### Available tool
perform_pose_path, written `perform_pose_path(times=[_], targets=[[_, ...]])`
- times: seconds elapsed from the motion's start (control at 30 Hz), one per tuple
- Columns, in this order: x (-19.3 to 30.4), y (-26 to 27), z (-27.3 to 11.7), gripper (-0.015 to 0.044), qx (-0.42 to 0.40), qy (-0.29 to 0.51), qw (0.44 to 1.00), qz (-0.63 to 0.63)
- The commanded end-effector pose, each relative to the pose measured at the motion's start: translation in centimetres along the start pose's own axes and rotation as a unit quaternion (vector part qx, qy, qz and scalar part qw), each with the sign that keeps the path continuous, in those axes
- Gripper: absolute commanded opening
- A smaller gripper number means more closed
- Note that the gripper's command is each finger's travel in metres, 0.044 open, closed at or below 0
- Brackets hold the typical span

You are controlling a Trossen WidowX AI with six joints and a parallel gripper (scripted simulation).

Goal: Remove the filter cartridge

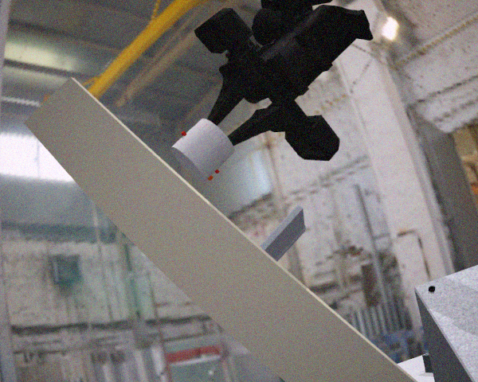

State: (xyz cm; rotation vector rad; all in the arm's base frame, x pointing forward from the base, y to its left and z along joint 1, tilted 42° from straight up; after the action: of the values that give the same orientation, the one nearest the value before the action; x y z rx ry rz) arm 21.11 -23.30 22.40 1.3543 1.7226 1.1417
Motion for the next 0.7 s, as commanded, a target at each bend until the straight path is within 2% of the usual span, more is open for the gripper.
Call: perform_pose_path(times=[0.0,0.67], targets=[[0.6,-0.4,-0.1,0.0000,-0.004,-0.001,1.000,-0.002],[5.1,-5.0,0.8,0.0000,-0.004,-0.001,1.000,-0.002]])
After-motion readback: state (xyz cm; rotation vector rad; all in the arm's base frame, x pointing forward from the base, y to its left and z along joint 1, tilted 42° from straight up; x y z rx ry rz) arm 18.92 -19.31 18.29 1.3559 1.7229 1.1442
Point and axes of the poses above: the point midway between the two fingers, 35 mm back from their tips, its own z axis out along the fingers, its own y axis across the jaws, x = y × z, the point moved 1 cm from there along -z, back along the fingers, and after that the axes turned 11 degrees about -z, right-handed, at the moved point
